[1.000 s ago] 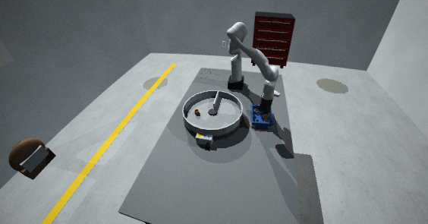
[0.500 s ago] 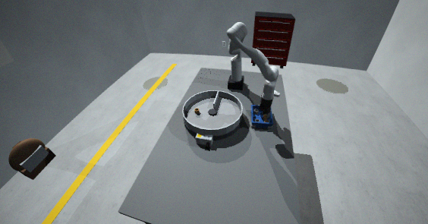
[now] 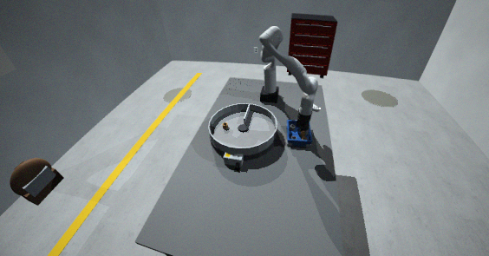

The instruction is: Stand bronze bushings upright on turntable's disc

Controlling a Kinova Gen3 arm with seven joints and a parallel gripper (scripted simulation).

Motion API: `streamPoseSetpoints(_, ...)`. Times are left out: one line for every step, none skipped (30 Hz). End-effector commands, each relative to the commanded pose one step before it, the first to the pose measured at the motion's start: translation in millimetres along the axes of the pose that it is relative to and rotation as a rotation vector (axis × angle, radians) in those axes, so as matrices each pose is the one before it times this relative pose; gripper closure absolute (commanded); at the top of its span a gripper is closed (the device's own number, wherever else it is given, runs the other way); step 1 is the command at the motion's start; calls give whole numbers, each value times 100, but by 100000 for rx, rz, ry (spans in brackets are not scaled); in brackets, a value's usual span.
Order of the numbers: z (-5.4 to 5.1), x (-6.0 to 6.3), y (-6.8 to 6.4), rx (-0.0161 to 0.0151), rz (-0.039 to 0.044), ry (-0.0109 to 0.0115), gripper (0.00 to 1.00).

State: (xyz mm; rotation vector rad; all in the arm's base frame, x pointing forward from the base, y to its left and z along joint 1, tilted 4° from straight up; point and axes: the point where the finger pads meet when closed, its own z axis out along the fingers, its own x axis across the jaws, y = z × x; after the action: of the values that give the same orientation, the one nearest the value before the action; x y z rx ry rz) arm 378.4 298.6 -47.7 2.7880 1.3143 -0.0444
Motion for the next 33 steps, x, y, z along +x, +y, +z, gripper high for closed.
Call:
streamPoseSetpoints(851, -111, -157, -152, 435, -286, 24)
streamPoseSetpoints(170, 1, 3, -4, 8, 4, 24)
streamPoseSetpoints(159, -11, 9, -25, 8, -32, 24)
streamPoseSetpoints(146, -31, 20, -57, 6, -92, 24)
streamPoseSetpoints(128, -29, 20, -57, 7, -89, 24)
streamPoseSetpoints(107, 3, 1, 0, 5, 8, 24)
streamPoseSetpoints(85, 3, 1, 0, 4, 7, 24)
streamPoseSetpoints(63, 3, 1, 0, 4, 6, 24)
streamPoseSetpoints(42, 2, 1, 0, 3, 5, 24)
streamPoseSetpoints(0, 0, 0, 0, 0, 0, 24)
streamPoseSetpoints(0, 0, 0, 0, 0, 0, 24)
streamPoseSetpoints(22, 6, 2, -2, 7, 11, 24)
streamPoseSetpoints(10, 0, 0, 0, 0, 0, 24)
streamPoseSetpoints(2, 0, 0, 0, 0, 0, 24)
streamPoseSetpoints(0, 0, 0, 0, 0, 0, 24)
streamPoseSetpoints(0, 0, 0, 0, 0, 0, 24)
streamPoseSetpoints(0, 0, 0, 0, 0, 0, 24)
streamPoseSetpoints(0, 0, 0, 0, 0, 0, 24)
streamPoseSetpoints(0, 0, 0, 0, 0, 0, 24)
streamPoseSetpoints(0, 0, 0, 0, 0, 0, 24)
streamPoseSetpoints(0, 0, 0, 0, 0, 0, 24)
streamPoseSetpoints(0, 0, 0, 0, 0, 0, 24)
streamPoseSetpoints(0, 0, 0, 0, 0, 0, 24)
streamPoseSetpoints(0, 0, 0, 0, 0, 0, 24)
streamPoseSetpoints(0, 0, 0, 0, 0, 0, 24)
streamPoseSetpoints(0, 0, 0, 0, 0, 0, 24)
streamPoseSetpoints(0, 0, 0, 0, 0, 0, 24)
streamPoseSetpoints(0, 0, 0, 0, 0, 0, 24)
streamPoseSetpoints(0, 0, 0, 0, 0, 0, 24)
streamPoseSetpoints(0, 0, 0, 0, 0, 0, 24)
streamPoseSetpoints(0, 0, 0, 0, 0, 0, 24)
streamPoseSetpoints(0, 0, 0, 0, 0, 0, 24)
streamPoseSetpoints(0, 0, 0, 0, 0, 0, 24)
